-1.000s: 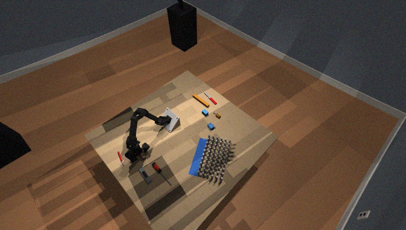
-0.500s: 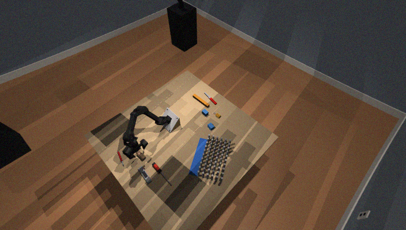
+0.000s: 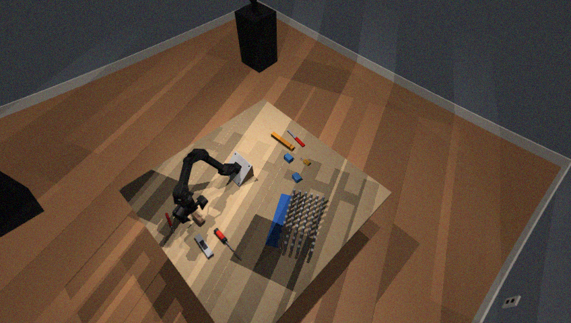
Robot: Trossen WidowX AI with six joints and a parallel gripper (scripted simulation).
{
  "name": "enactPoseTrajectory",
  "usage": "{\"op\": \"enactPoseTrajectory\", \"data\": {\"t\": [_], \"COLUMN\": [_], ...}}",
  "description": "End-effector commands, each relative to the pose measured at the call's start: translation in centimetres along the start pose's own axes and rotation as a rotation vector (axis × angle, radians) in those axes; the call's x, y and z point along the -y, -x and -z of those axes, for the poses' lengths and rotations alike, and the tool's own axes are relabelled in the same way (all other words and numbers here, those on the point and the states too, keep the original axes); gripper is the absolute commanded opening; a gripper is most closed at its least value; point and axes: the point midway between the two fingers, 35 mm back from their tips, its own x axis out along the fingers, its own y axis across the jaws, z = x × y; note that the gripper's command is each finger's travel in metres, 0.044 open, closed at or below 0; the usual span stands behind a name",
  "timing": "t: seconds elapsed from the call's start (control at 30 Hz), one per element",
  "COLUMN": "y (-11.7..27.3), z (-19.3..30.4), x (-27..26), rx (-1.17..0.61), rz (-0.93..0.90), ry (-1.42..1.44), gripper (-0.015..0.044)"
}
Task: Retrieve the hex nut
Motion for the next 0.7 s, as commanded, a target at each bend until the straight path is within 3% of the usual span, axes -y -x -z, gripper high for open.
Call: {"op": "enactPoseTrajectory", "data": {"t": [0.0,0.2,0.53,0.67], "y": [-0.1,0.4,0.6,0.6], "z": [0.0,0.9,1.1,1.1], "x": [0.2,0.8,0.7,0.7], "rx": [0.04,0.321,0.344,0.344], "rz": [-0.01,-0.222,-0.261,-0.261], "ry": [-0.009,-0.048,-0.052,-0.052], "gripper": [0.044,0.044,0.044,0.0335]}}
